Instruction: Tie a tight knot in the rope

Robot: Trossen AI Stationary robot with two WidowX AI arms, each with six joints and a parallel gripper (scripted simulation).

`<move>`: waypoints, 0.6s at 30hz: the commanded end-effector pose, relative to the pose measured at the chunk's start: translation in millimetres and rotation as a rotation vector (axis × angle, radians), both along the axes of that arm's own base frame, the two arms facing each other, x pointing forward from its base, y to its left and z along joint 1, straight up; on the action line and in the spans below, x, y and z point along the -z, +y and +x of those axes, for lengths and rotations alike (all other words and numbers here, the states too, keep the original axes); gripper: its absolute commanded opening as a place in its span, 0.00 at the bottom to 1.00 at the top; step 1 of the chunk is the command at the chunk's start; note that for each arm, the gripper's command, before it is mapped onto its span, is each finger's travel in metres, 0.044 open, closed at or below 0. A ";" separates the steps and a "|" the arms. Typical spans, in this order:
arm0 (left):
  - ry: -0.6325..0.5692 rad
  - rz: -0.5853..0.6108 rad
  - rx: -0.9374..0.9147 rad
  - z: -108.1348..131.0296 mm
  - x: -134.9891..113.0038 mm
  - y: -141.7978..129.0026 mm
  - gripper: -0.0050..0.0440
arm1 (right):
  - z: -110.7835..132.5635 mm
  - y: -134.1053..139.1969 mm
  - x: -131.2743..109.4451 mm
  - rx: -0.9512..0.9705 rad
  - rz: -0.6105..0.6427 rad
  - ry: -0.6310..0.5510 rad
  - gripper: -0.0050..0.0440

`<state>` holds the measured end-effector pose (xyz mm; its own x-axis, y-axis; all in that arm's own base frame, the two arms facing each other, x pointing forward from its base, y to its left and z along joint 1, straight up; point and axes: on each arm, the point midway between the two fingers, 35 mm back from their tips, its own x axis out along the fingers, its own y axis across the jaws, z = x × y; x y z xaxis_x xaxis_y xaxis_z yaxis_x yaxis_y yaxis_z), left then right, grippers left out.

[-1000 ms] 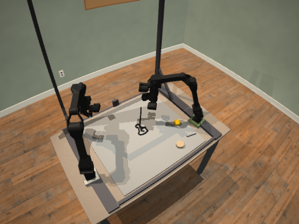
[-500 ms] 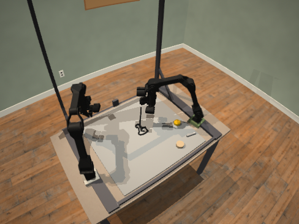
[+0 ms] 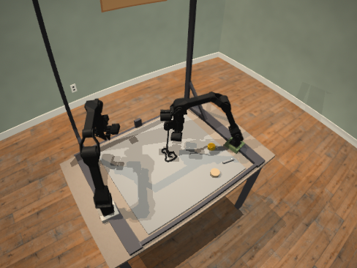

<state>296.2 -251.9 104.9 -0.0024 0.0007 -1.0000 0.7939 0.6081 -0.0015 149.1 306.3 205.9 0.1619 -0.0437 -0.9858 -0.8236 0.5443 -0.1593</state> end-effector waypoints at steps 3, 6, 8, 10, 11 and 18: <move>-0.023 -0.017 0.003 14.6 -2.6 0.0 0.28 | -0.5 -1.2 -7.9 0.003 0.023 -0.010 0.28; -0.023 -0.017 0.003 18.8 -0.6 0.9 0.28 | -0.5 -1.2 -7.9 0.003 0.023 -0.010 0.28; -0.024 -0.017 0.003 25.1 2.3 2.3 0.28 | -0.5 -1.2 -7.9 0.003 0.023 -0.010 0.28; -0.024 -0.017 0.003 26.8 3.1 2.7 0.28 | -0.5 -1.2 -7.9 0.003 0.023 -0.010 0.28; -0.024 -0.017 0.003 29.3 4.3 3.2 0.28 | -0.5 -1.2 -7.9 0.003 0.023 -0.010 0.28; -0.025 -0.017 0.003 39.8 9.2 5.5 0.28 | -0.5 -1.2 -7.9 0.003 0.023 -0.010 0.28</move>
